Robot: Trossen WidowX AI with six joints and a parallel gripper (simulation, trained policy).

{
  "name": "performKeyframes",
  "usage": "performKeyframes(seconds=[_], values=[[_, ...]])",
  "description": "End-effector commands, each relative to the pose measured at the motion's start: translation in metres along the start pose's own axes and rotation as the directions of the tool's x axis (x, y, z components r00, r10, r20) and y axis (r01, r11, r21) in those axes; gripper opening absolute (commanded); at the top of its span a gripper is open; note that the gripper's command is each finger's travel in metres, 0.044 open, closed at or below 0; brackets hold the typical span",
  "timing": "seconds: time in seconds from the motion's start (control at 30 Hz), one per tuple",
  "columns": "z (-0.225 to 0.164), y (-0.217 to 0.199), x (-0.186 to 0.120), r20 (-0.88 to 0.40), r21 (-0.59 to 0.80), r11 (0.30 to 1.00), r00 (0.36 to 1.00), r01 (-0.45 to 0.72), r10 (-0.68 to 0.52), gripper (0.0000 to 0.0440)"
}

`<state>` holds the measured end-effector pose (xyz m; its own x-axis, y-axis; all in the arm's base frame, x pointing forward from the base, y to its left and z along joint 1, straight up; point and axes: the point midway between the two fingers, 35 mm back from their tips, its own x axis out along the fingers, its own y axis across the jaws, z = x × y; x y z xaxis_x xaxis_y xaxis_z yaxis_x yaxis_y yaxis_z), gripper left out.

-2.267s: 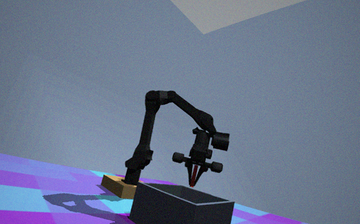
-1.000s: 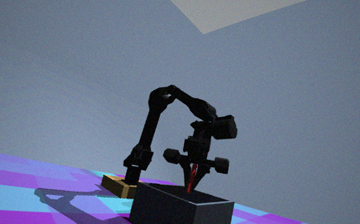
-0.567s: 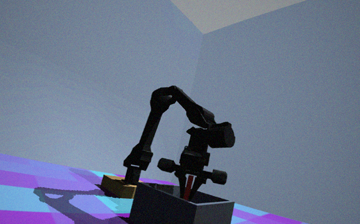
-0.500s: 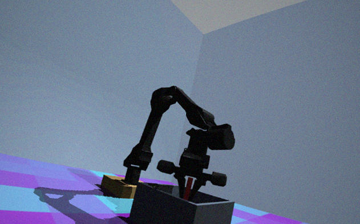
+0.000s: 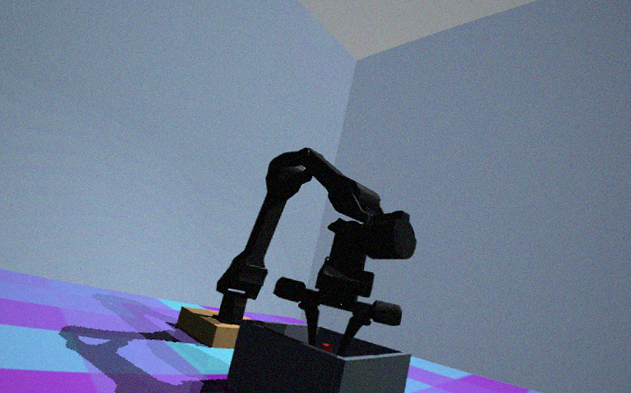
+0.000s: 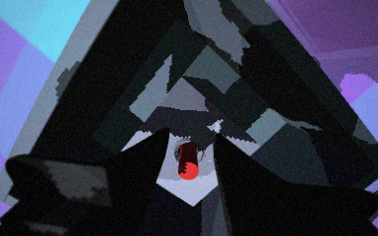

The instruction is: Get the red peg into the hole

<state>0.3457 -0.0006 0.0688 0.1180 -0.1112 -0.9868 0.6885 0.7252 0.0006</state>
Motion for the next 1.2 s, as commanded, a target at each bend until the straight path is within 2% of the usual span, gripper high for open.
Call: performKeyframes(seconds=[0.0, 0.3, 0.33, 0.83, 1.17], values=[[0.007, 0.007, -0.005, -0.013, -0.006, 1.0, 1.0, -0.011, 0.011, 0.0203], [0.021, 0.027, -0.015, -0.067, 0.012, 0.999, 0.997, -0.044, 0.044, 0.0431], [0.023, 0.029, -0.017, -0.072, 0.014, 0.999, 0.996, -0.05, 0.051, 0.044], [0.042, 0.084, -0.043, -0.078, 0.0, 0.979, 0.976, -0.202, 0.202, 0.044], [0.042, 0.085, -0.043, -0.077, -0.002, 0.979, 0.976, -0.206, 0.205, 0.044]])
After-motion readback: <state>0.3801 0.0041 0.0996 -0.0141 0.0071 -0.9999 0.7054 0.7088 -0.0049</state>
